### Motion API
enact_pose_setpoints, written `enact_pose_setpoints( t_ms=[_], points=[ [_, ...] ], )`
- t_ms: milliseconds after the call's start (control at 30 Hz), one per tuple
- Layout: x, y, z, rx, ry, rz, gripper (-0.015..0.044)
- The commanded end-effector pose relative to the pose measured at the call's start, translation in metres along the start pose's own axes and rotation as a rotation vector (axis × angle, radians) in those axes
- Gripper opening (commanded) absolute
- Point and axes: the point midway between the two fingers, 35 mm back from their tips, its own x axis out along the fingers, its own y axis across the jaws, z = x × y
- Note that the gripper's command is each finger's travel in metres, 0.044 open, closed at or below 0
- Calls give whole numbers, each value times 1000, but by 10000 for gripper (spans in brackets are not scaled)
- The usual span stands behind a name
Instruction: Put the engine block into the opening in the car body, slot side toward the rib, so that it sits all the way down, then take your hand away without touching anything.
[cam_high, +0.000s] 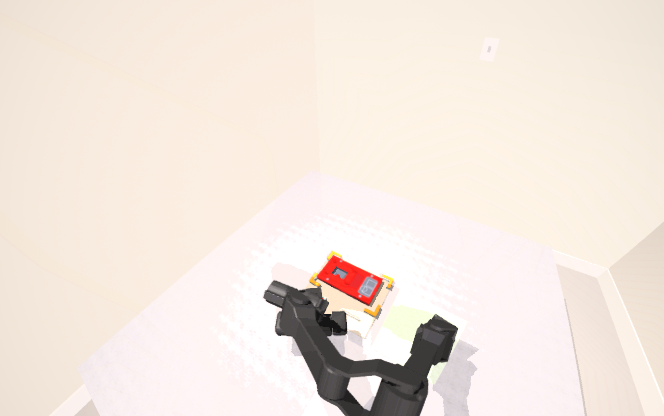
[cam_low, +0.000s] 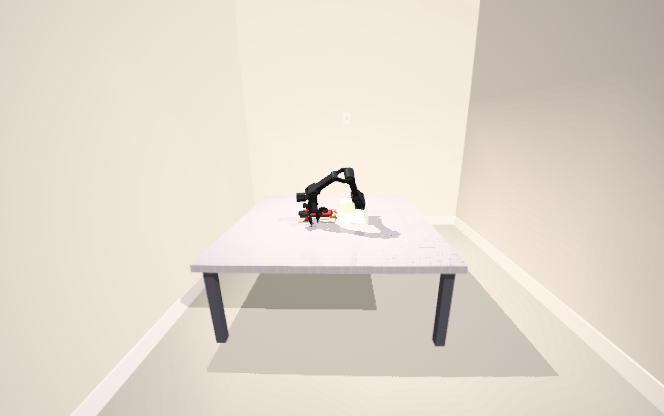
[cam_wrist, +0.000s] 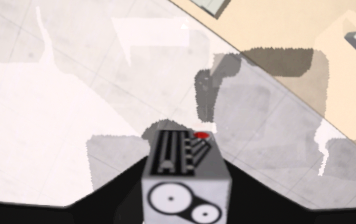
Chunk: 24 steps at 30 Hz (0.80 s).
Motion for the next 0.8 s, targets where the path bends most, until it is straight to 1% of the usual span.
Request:
enact_pose_setpoints(
  t_ms=[0,767],
  points=[
    [-4,0,1,5,-4,-3,0],
    [-71,1,5,-14,-22,-9,0]
  ],
)
